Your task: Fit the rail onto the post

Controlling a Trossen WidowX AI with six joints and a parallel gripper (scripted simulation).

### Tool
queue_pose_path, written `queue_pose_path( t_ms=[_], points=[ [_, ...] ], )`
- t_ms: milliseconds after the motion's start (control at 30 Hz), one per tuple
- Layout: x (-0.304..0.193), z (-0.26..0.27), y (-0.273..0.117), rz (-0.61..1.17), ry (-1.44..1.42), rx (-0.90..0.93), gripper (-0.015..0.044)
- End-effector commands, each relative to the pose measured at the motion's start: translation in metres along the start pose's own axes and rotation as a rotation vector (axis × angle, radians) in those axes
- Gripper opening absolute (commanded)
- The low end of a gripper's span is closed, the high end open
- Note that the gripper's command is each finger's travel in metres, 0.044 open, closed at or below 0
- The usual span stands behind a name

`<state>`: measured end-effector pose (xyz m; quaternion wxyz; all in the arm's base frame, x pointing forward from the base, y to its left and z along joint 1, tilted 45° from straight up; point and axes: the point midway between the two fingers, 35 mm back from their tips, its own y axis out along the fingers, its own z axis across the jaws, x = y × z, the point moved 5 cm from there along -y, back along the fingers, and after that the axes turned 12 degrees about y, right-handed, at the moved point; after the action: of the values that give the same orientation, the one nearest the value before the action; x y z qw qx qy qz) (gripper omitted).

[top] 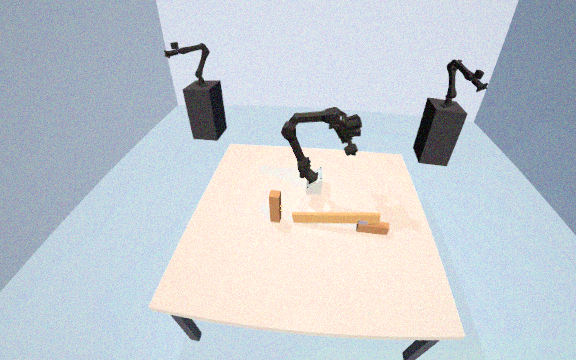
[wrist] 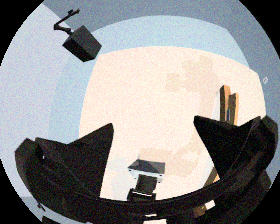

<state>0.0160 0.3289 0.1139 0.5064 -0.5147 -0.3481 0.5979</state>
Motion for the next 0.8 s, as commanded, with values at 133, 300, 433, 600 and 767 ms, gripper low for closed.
queue_pose_path(
  t_ms=[133,300,433,600,767],
  points=[
    [-0.033,-0.122,-0.006,0.031,0.076,-0.201,0.044],
    [-0.079,-0.194,-0.006,0.124,0.127,-0.315,0.044],
    [-0.127,-0.241,-0.004,0.234,0.165,-0.378,0.044],
    [-0.199,-0.28,0.004,0.407,0.205,-0.41,0.044],
    [-0.22,-0.287,0.007,0.462,0.215,-0.409,0.044]
  ],
)
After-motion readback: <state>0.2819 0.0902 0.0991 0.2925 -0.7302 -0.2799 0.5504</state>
